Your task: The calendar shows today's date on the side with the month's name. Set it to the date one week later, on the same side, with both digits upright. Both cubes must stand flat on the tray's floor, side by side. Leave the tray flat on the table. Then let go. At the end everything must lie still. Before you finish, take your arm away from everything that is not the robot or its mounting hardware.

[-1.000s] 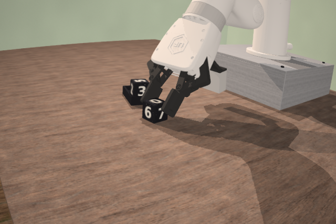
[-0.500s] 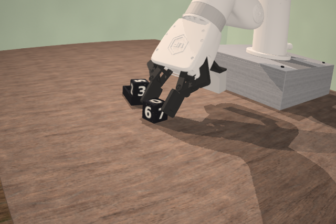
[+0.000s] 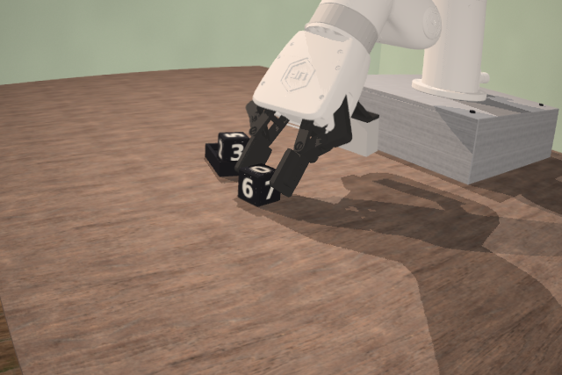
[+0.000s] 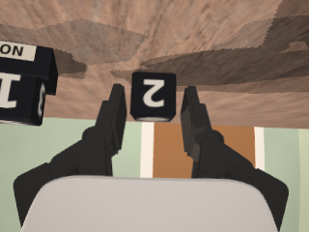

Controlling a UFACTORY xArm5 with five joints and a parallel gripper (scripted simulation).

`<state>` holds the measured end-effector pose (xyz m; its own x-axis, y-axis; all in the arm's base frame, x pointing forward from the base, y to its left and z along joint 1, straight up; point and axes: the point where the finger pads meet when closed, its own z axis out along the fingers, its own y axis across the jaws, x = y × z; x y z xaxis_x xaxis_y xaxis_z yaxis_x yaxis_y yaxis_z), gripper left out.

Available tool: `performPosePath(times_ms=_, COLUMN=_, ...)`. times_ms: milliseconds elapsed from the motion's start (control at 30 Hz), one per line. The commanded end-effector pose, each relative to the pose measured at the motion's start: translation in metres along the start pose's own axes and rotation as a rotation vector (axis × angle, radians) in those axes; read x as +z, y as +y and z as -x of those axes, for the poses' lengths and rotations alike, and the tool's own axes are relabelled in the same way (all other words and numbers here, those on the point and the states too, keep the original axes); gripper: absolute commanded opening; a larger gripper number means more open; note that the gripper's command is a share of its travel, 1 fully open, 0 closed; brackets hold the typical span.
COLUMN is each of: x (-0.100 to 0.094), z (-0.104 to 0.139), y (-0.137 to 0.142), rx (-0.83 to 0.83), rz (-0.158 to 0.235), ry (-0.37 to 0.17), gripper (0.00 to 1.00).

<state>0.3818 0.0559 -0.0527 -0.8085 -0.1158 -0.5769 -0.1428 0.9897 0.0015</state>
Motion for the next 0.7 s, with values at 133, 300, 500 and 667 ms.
performPosePath(times_ms=133, x=-0.0002, z=0.0008, y=0.0, rx=0.0, rz=0.0, ry=-0.002, gripper=0.49)
performPosePath(times_ms=300, x=-0.0002, z=0.0008, y=0.0, rx=0.0, rz=0.0, ry=-0.002, gripper=0.29)
performPosePath(times_ms=500, x=-0.0002, z=0.0008, y=0.0, rx=0.0, rz=0.0, ry=-0.002, gripper=0.29)
performPosePath(times_ms=667, x=-0.0002, z=0.0008, y=0.0, rx=0.0, rz=0.0, ry=-0.002, gripper=0.29)
